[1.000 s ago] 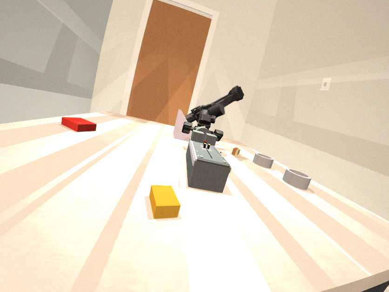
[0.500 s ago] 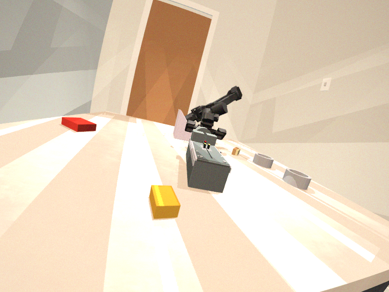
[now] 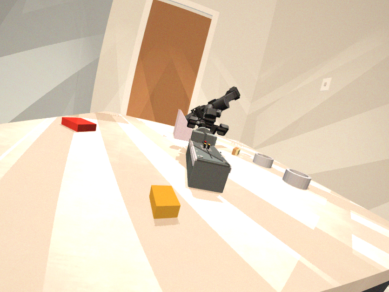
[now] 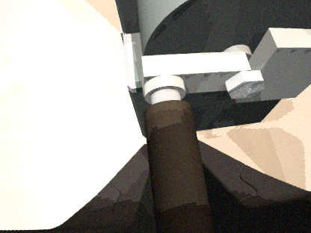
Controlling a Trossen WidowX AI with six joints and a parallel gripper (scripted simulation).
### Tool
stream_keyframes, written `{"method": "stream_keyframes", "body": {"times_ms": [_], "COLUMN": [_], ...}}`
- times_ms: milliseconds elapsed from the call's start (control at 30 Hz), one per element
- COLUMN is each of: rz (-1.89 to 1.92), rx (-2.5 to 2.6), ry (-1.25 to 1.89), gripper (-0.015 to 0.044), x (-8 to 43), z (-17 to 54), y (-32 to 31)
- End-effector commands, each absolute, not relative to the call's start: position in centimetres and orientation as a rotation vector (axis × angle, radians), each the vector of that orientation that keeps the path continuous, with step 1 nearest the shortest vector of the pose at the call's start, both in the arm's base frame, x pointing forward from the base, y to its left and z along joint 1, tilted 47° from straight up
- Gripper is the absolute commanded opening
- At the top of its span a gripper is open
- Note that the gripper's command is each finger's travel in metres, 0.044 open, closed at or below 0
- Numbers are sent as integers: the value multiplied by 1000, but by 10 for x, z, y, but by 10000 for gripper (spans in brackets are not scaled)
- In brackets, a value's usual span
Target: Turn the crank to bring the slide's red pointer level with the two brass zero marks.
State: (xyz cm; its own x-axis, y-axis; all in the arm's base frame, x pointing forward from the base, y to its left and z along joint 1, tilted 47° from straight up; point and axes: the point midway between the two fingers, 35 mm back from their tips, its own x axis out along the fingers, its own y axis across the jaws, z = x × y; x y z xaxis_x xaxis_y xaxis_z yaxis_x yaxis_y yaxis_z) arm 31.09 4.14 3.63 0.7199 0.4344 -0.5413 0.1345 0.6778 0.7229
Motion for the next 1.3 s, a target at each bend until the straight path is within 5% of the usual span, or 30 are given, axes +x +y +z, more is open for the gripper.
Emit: {"method": "stream_keyframes", "body": {"times_ms": [0, 1267], "rz": [189, 188], "rx": [825, 823], "ry": [757, 757], "gripper": [0, 0], "x": [310, 305], "z": [42, 28], "y": [34, -4]}}
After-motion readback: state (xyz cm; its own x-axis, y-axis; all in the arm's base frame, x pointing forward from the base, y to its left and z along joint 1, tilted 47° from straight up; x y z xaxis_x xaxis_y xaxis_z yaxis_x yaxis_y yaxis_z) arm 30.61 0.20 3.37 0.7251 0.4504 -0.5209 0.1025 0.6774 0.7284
